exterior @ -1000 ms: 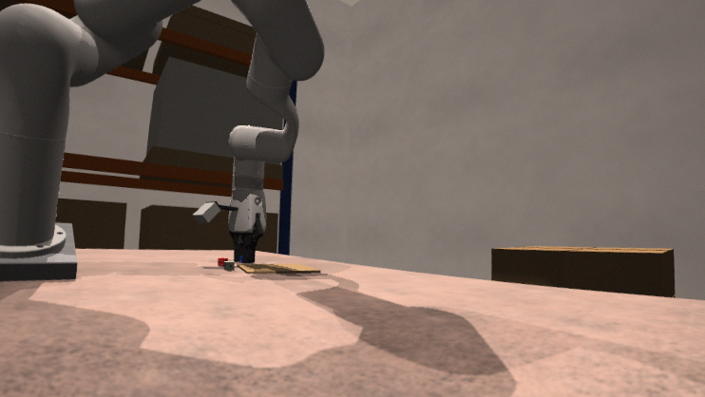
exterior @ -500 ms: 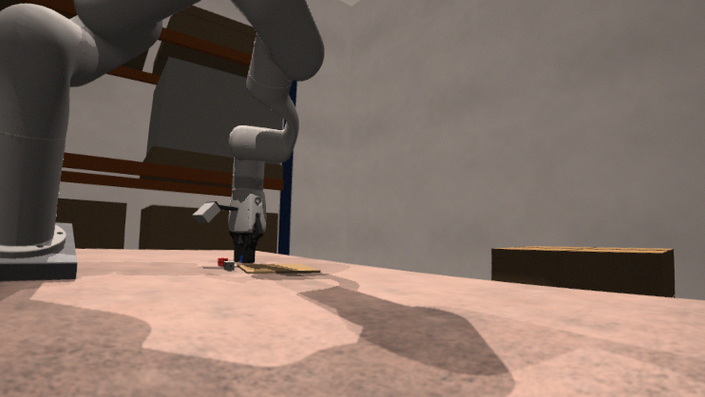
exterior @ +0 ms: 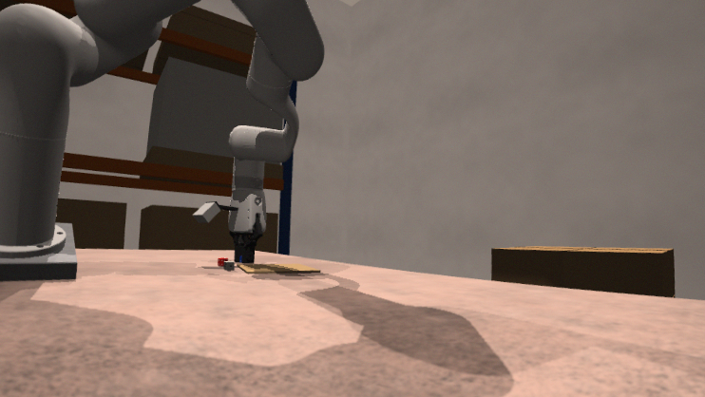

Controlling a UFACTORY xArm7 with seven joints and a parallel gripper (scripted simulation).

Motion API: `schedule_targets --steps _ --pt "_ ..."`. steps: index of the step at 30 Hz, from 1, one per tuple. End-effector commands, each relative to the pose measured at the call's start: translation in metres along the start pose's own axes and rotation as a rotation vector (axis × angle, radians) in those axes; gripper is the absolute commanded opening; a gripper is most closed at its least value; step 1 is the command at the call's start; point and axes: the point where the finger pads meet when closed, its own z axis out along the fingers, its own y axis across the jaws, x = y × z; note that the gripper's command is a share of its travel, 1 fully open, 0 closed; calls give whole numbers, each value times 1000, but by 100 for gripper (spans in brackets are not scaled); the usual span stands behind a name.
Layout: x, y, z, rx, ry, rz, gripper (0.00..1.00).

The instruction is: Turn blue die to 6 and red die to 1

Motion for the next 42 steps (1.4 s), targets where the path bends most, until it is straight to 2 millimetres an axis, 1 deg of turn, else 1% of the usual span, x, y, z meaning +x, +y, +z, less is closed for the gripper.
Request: schedule_targets --steps 1,35,38,42 --pt "-1 1 -2 -1 -4 0 11" --pt "-1 1 -2 -1 -4 0 11" --pt "-1 1 -8 -1 -4 0 11" --pt "-1 1 -29 -1 -4 0 11"
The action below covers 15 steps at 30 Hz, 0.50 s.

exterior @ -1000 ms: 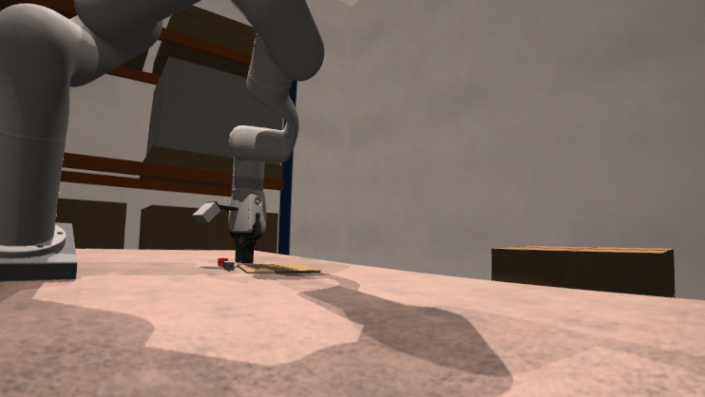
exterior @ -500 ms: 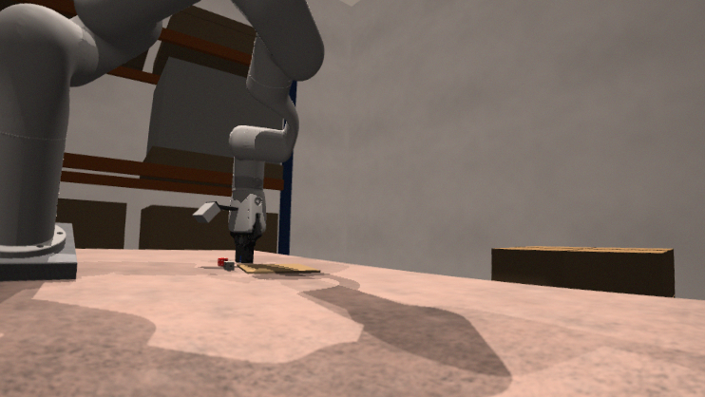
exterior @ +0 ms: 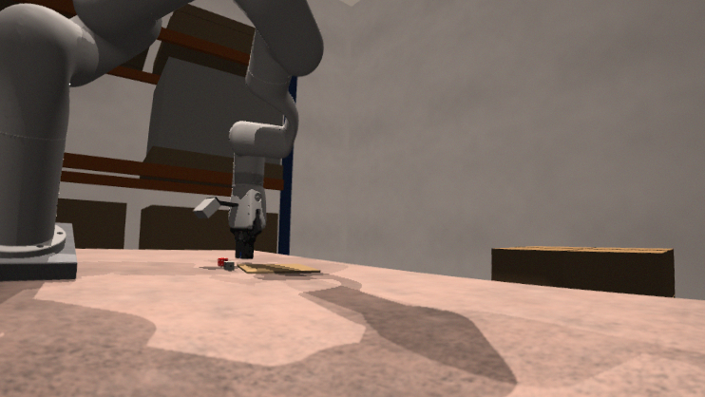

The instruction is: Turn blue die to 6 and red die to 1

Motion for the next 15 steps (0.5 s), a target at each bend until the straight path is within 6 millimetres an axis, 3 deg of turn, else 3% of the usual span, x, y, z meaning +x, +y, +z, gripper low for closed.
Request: schedule_targets --steps 1,6,8,15 --pt "-2 1 -27 -2 -5 -1 11" --pt "-1 1 -64 -2 -5 -1 11" --pt "-1 1 -64 -2 -5 -1 11" --pt "-1 1 -92 -2 -5 -1 11"
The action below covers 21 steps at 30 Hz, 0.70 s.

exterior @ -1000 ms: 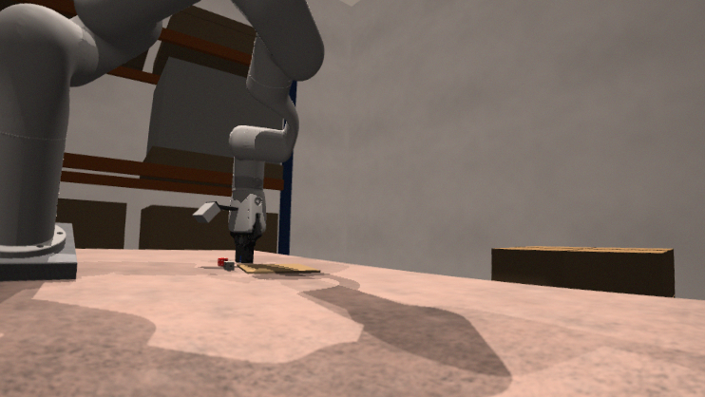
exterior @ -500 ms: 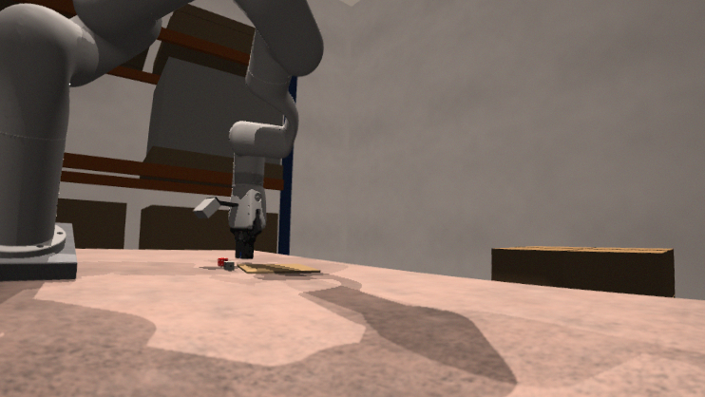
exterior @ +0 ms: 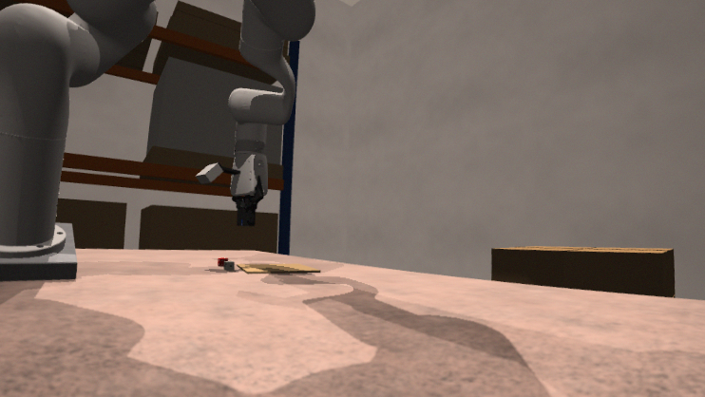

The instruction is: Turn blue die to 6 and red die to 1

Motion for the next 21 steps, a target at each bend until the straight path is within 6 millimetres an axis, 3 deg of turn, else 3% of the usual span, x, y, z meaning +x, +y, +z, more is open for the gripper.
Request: schedule_targets --steps 1,11,12,14,15,16,18,19,20,21 --pt "0 0 -14 -2 -2 0 11" --pt "-1 -1 -14 -2 -2 1 11" --pt "-2 -9 -14 -4 -2 10 11" --pt "-8 -49 -17 -12 -3 58 11" --pt "-8 -49 -17 -12 -3 58 11" --pt "-9 -78 -19 -13 -4 91 11" --pt "-9 -78 -19 -13 -4 91 11" --pt "-8 -106 -19 -11 -4 124 11" --pt "-8 -106 -19 -11 -4 124 11" --pt "-6 -129 -18 -8 -4 152 11"
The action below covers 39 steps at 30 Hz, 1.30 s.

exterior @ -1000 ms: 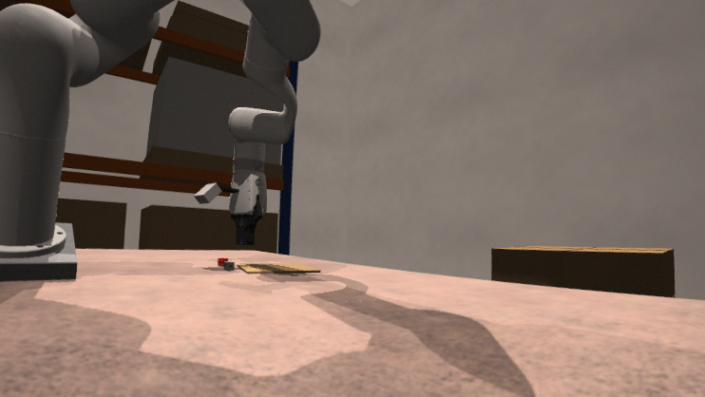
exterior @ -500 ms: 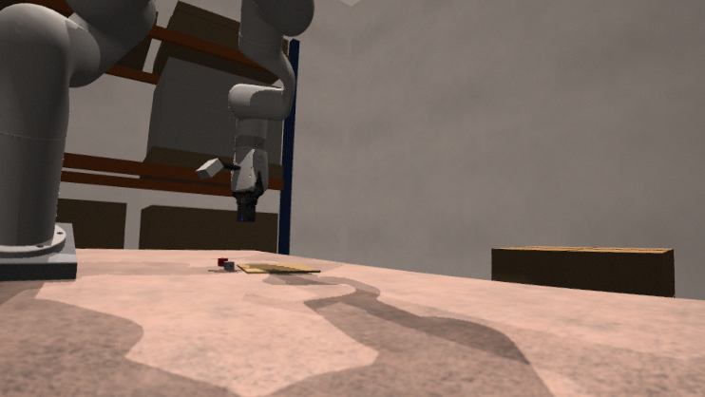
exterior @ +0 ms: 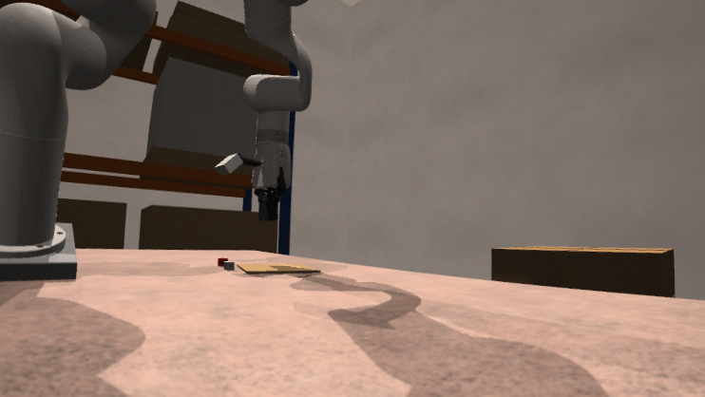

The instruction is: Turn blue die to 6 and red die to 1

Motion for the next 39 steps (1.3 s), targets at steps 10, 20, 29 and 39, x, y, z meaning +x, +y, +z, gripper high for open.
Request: schedule_targets --steps 10,20,29,39 --pt "-3 -77 -4 -5 -8 84 11" --pt "-3 -77 -3 -5 -8 84 11" --pt "-3 -77 12 -5 -8 84 11" --pt "-3 -76 52 -5 -8 84 11"
